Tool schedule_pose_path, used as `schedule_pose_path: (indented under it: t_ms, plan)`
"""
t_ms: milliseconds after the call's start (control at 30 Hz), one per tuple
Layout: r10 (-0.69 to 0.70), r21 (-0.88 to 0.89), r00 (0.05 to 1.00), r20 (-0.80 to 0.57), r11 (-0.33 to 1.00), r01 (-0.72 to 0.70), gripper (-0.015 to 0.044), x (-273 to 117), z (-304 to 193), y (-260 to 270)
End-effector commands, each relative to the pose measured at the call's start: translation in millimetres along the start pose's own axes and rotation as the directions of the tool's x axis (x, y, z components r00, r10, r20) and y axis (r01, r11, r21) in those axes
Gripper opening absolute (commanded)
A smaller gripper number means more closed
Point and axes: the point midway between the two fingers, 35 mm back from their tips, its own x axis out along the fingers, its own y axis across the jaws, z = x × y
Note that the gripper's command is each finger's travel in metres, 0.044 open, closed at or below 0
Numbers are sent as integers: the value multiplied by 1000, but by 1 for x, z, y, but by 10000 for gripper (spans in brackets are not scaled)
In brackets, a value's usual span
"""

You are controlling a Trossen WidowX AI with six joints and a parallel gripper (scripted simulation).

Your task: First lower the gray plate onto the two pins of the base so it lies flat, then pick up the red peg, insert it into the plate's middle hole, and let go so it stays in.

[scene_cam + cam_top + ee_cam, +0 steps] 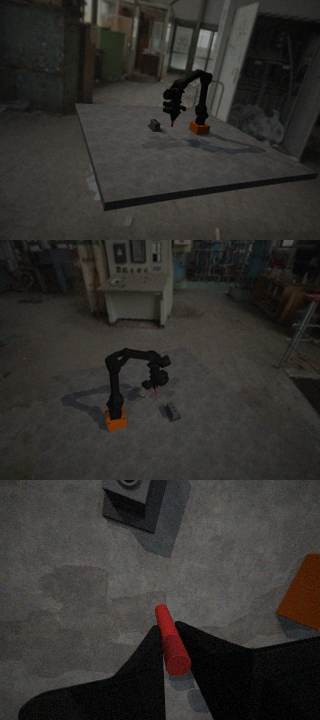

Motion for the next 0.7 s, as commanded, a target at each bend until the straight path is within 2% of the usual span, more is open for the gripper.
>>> schedule_pose_path:
  t_ms: [0, 667]
  plan:
    - [11, 4, 1000, 7, 1000, -11, 0, -2, 13, 5]
    - [11, 4, 1000, 13, 1000, -11, 0, -3, 74, 11]
